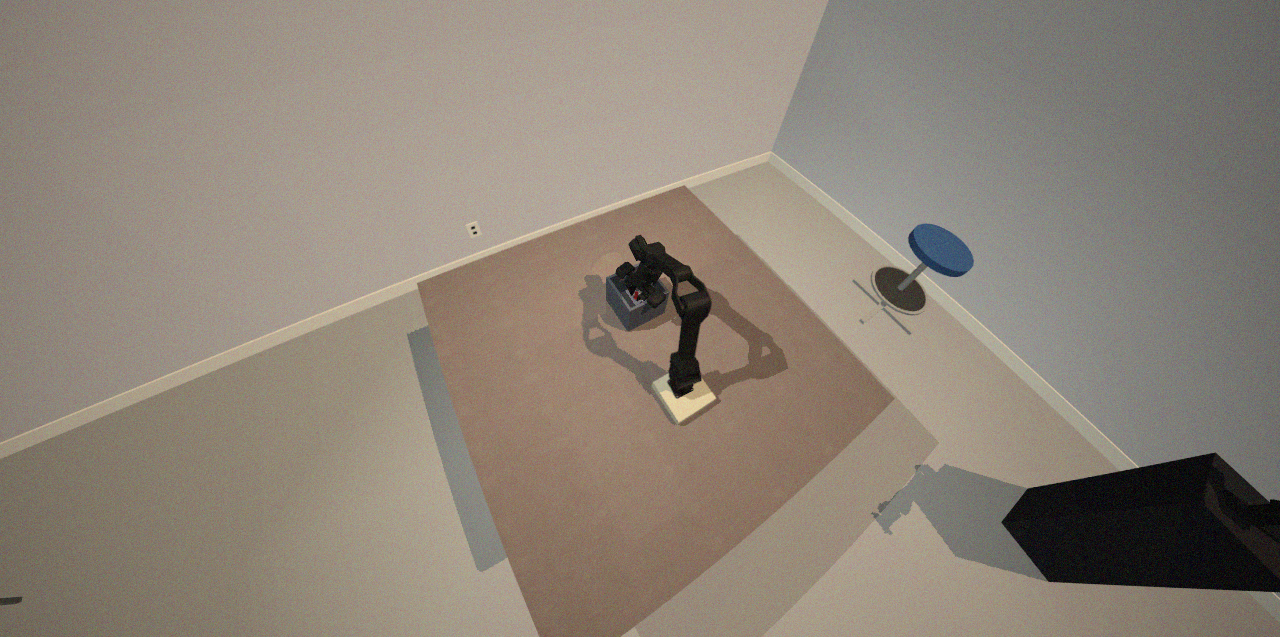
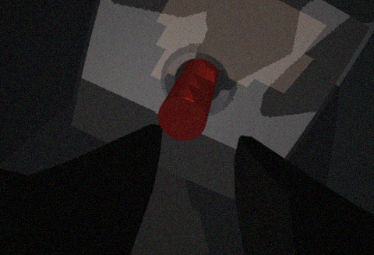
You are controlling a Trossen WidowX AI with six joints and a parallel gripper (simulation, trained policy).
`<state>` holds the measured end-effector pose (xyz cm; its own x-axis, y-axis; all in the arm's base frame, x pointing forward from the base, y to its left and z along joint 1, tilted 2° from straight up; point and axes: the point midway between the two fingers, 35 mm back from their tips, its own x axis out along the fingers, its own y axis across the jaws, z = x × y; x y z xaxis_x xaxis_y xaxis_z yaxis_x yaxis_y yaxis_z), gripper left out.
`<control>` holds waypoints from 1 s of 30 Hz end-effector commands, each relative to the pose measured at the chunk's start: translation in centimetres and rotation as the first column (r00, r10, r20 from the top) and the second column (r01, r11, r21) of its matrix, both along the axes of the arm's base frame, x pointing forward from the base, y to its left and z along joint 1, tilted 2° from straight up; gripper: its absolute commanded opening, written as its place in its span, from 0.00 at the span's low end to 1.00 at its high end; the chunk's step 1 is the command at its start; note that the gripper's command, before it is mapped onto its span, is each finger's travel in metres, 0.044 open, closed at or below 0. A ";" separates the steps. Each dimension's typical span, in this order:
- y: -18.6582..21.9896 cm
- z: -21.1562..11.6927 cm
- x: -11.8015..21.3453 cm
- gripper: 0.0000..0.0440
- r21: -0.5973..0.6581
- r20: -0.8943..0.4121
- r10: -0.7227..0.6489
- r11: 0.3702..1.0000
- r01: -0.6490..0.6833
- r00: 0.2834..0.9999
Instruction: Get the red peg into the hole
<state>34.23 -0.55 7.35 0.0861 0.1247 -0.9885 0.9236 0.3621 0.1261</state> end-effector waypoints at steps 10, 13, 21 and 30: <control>-0.5 1.3 1.4 0.31 0.103 -0.011 -0.006 0.995 0.007 1.000; -0.5 2.2 1.8 0.34 0.130 0.001 -0.011 0.991 0.011 1.000; -0.7 5.2 2.8 0.40 0.222 0.053 -0.030 0.975 0.018 0.998; -0.9 7.3 3.7 0.49 0.300 0.098 -0.041 0.954 0.010 0.994</control>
<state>37.65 -1.27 14.12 0.1801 0.3887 -0.9036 0.9123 0.2775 0.3012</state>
